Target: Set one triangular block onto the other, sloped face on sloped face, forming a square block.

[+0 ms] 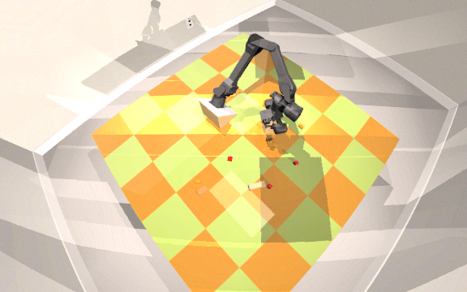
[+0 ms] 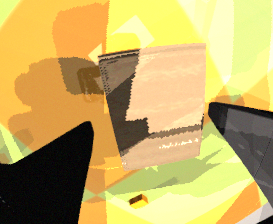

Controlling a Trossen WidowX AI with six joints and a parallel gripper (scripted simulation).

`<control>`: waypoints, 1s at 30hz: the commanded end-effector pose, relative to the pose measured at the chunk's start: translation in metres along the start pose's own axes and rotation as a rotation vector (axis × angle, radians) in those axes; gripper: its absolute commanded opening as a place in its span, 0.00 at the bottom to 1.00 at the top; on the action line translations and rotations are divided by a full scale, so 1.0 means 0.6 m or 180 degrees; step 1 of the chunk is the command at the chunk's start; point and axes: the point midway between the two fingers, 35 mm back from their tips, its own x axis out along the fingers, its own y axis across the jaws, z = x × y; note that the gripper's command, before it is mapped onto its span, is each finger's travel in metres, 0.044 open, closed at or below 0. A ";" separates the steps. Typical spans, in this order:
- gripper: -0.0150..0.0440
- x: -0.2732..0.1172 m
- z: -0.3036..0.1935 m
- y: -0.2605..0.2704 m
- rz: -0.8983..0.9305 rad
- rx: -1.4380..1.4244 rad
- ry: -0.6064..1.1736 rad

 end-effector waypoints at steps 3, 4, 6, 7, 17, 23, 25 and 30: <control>1.00 -0.003 0.000 0.001 0.0001 0.0000 -0.0002; 1.00 -0.014 -0.001 0.003 0.0005 0.0001 -0.0006; 1.00 -0.049 -0.002 0.008 0.0013 0.0001 -0.0018; 1.00 -0.072 -0.002 0.010 0.0016 0.0002 -0.0022; 1.00 -0.173 0.000 0.006 0.0046 0.0019 0.0007; 1.00 -0.173 0.000 0.006 0.0046 0.0019 0.0007; 1.00 -0.173 0.000 0.006 0.0046 0.0019 0.0007; 1.00 -0.173 0.000 0.006 0.0046 0.0019 0.0007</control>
